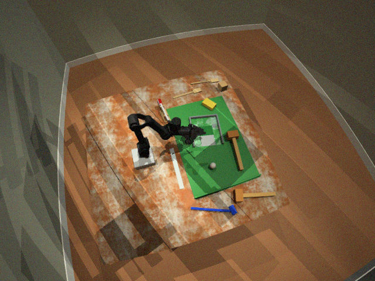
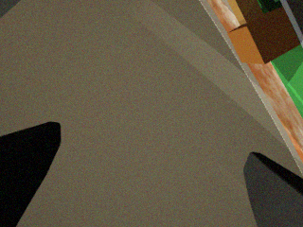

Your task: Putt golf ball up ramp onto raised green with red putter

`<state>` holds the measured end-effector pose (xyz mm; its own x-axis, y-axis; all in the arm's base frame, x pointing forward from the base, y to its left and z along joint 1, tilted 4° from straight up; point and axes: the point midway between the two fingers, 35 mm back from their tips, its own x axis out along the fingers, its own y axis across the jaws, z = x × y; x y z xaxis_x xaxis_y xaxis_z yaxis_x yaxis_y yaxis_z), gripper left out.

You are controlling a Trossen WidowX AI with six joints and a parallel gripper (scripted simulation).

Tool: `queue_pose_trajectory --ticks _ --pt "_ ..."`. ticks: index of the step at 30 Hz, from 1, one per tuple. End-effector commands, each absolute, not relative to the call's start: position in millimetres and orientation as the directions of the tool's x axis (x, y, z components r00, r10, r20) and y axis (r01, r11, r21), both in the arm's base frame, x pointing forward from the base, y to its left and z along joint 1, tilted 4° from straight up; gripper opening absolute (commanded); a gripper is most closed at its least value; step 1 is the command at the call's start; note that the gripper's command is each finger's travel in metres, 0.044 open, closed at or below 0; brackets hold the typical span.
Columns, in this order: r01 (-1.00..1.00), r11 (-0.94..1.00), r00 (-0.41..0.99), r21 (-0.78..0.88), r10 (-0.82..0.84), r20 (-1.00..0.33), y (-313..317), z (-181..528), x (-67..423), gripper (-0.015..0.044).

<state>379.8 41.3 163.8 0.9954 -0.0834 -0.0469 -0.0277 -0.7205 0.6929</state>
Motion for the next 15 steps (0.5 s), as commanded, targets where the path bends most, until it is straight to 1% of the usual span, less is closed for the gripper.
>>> queue_pose_trajectory --ticks 1,2,3,6,8,11,13,15 --pt "-0.019 -0.709 0.995 0.705 -0.079 -0.053 42.3 163.0 380.2 0.0426" --pt "0.006 -0.671 0.995 0.741 -0.068 -0.070 45.3 160.8 381.4 0.0440" --pt "0.049 -0.604 0.994 0.795 -0.049 -0.098 50.3 157.1 383.1 0.0440" --pt "0.199 -0.318 0.979 0.927 0.019 -0.203 68.1 143.8 386.7 0.0440" --pt "0.279 -0.104 0.960 0.955 0.062 -0.273 79.6 135.4 387.0 0.0440" --pt "0.344 0.226 0.918 0.911 0.122 -0.377 96.1 123.5 384.0 0.0440" --pt "0.342 0.433 0.882 0.834 0.159 -0.444 106.5 116.4 379.9 0.0440" --pt "0.300 0.618 0.839 0.727 0.192 -0.509 116.3 109.9 374.2 0.0440"
